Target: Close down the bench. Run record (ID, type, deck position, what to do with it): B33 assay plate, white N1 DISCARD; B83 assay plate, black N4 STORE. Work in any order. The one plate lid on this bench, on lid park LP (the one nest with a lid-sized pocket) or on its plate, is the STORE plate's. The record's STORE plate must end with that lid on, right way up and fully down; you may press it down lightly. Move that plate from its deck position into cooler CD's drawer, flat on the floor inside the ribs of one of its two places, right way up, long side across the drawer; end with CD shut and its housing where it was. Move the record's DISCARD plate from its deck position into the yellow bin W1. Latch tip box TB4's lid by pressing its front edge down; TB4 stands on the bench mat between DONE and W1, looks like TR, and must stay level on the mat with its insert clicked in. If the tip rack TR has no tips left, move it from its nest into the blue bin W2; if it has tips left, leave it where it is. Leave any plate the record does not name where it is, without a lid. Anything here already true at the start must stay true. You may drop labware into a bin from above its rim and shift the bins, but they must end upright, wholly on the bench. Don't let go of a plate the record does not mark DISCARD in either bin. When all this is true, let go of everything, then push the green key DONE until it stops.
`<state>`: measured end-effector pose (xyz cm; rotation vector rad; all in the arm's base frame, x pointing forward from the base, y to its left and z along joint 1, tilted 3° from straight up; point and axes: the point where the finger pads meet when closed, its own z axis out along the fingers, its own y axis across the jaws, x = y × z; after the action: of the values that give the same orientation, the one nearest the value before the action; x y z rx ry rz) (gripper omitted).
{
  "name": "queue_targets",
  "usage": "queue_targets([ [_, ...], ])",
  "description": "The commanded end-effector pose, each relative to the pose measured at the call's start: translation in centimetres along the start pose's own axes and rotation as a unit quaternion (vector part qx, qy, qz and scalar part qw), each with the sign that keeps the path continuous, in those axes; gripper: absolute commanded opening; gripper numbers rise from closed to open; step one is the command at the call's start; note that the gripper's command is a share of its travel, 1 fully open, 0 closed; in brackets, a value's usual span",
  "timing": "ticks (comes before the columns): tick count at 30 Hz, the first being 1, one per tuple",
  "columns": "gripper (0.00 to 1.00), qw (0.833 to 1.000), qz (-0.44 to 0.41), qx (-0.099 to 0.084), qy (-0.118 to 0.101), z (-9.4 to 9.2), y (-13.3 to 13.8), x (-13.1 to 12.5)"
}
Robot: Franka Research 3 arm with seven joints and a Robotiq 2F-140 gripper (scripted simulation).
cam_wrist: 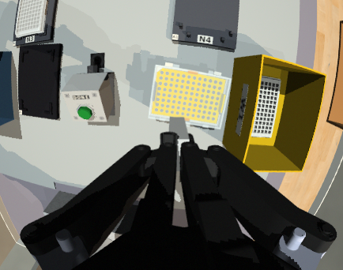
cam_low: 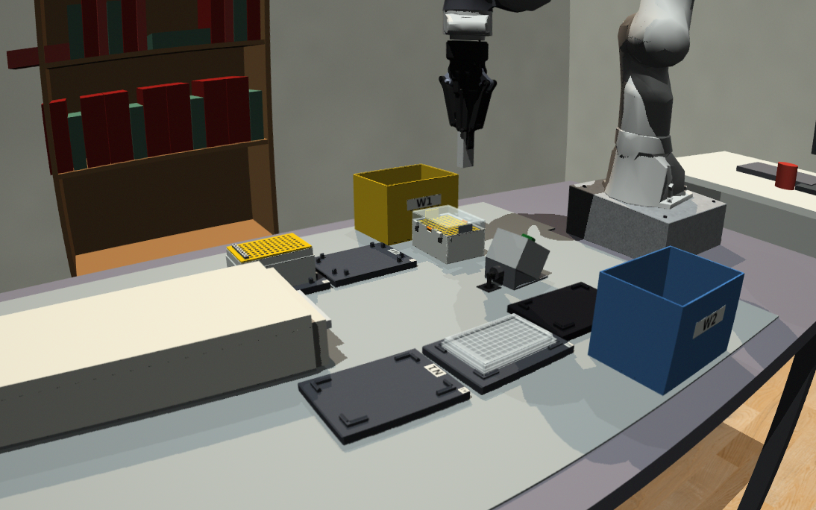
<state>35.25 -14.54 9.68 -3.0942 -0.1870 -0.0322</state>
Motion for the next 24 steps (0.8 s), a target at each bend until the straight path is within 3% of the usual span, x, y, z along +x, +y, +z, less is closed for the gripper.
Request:
queue_targets([
  [1, 0.0, 1.0, 0.015, 0.004, -0.002, -0.2, -1.6, -0.1],
  [24, 0.0, 1.0, 0.015, 0.004, -0.002, -1.7, -9.9, -0.3],
])
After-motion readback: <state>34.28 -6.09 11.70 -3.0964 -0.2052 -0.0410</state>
